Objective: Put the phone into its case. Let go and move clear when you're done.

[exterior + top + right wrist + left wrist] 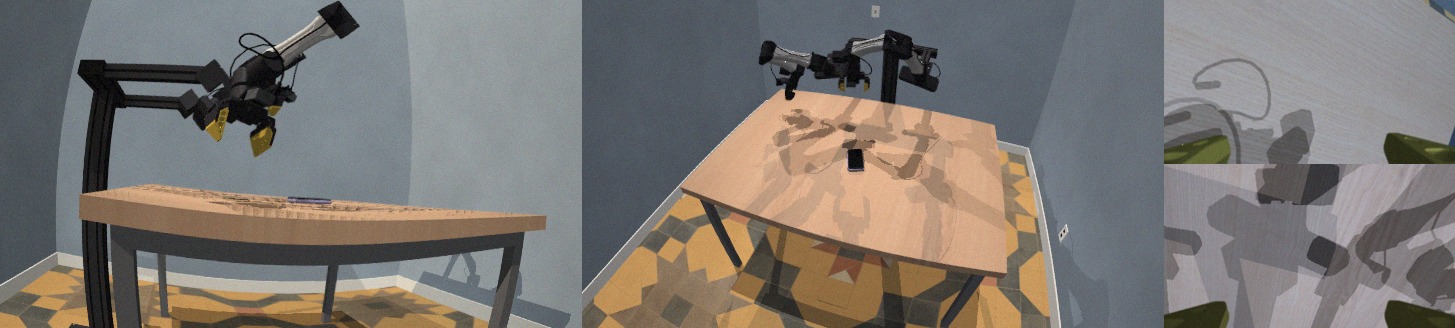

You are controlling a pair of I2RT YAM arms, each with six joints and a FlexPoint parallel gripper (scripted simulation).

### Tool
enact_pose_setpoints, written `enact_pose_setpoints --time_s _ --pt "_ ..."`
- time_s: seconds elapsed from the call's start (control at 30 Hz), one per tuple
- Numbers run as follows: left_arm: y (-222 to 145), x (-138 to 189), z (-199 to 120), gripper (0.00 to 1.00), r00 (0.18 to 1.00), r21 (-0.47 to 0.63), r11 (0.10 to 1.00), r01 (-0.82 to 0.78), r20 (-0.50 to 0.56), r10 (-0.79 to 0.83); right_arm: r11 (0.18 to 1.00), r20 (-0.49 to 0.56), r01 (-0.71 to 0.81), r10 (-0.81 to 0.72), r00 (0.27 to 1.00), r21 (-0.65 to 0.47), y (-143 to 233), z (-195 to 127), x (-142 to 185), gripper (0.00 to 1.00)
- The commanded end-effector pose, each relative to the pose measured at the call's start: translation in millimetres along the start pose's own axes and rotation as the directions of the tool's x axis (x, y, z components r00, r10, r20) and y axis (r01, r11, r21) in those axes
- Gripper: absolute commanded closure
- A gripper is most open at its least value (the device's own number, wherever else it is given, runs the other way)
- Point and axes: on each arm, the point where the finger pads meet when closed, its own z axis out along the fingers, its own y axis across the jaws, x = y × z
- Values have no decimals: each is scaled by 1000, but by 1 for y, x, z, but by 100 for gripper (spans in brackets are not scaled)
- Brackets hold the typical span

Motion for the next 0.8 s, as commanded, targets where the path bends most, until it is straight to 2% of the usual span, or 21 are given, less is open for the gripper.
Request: enact_pose_setpoints --time_s 0.0,0.57,0.77 --pt "-4 -2 -6 0 1000 21 1000 15 3 -15 1000 12 -3 3 1000 12 -3 -2 -3 0" --pt "-4 -2 -6 0 1000 21 1000 15 3 -15 1000 12 -3 3 1000 12 -3 -2 -3 0" --pt "-6 -9 -10 0 998 69 996 -60 37 58 1000 -13 21 -20 1000 21 2 5 -5 67"
